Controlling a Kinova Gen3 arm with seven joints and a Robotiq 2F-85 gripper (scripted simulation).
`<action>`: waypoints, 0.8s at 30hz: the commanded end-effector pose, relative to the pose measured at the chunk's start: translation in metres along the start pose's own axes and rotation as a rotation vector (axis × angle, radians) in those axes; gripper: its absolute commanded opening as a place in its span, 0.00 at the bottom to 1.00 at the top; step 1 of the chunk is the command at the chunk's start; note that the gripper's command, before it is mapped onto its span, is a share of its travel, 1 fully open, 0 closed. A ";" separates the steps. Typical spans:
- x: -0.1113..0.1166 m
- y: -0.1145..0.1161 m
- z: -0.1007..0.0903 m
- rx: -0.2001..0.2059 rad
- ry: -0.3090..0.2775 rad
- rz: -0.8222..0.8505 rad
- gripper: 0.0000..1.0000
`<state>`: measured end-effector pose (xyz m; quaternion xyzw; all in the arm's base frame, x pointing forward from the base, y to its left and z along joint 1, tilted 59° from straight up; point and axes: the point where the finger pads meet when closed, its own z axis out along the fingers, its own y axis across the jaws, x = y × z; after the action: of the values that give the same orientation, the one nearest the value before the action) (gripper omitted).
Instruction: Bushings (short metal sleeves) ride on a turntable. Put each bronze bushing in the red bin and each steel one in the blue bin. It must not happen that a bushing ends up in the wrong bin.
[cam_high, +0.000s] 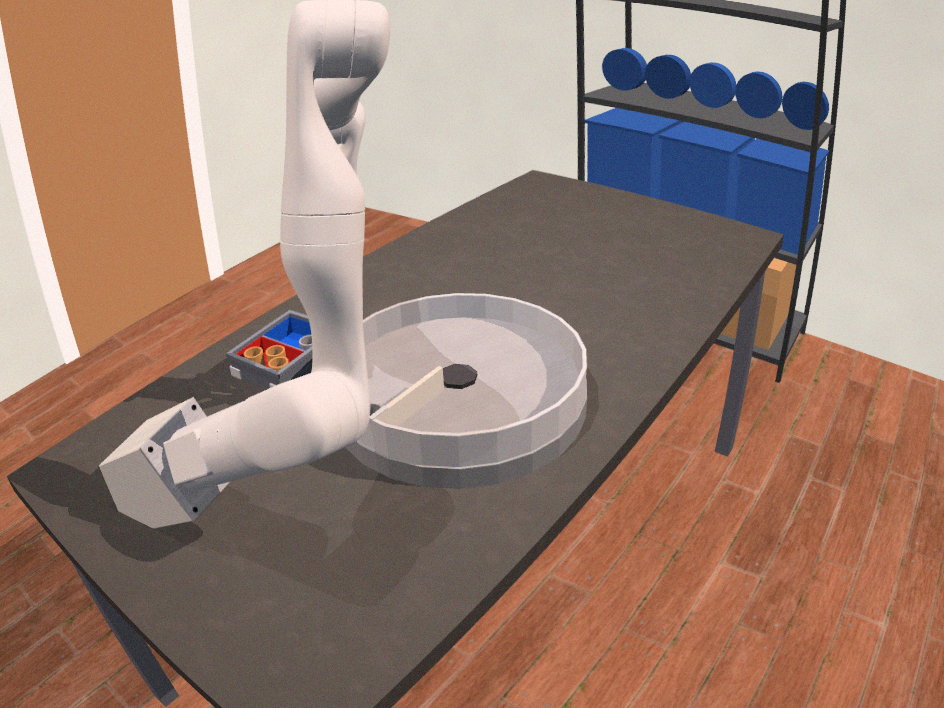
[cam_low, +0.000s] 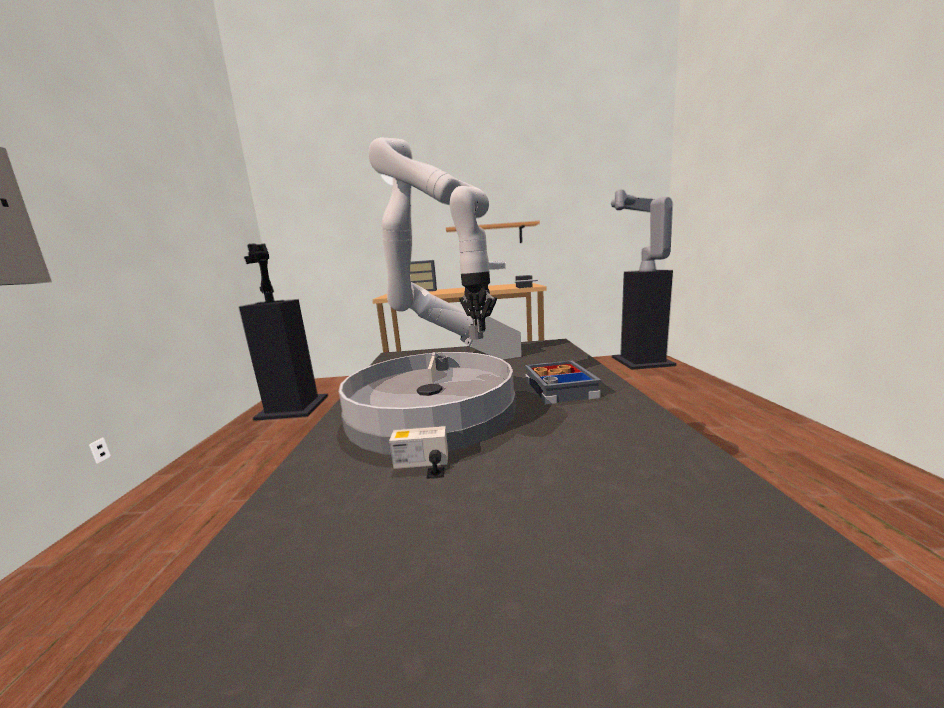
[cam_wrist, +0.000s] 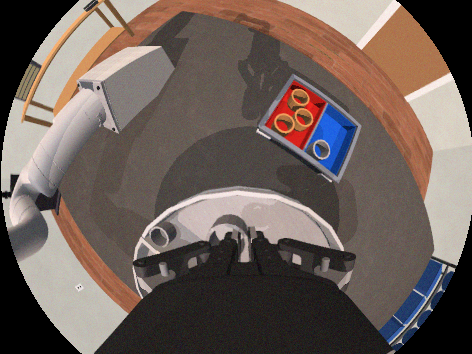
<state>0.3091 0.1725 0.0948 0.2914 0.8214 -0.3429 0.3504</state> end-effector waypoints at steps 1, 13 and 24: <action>0.013 0.025 0.006 0.010 -0.005 -0.069 0.00; 0.047 0.077 0.006 0.011 -0.004 -0.279 0.00; 0.075 0.120 0.007 0.011 -0.003 -0.453 0.00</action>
<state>0.3495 0.2604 -0.0051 0.0984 0.8663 -0.4121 0.2647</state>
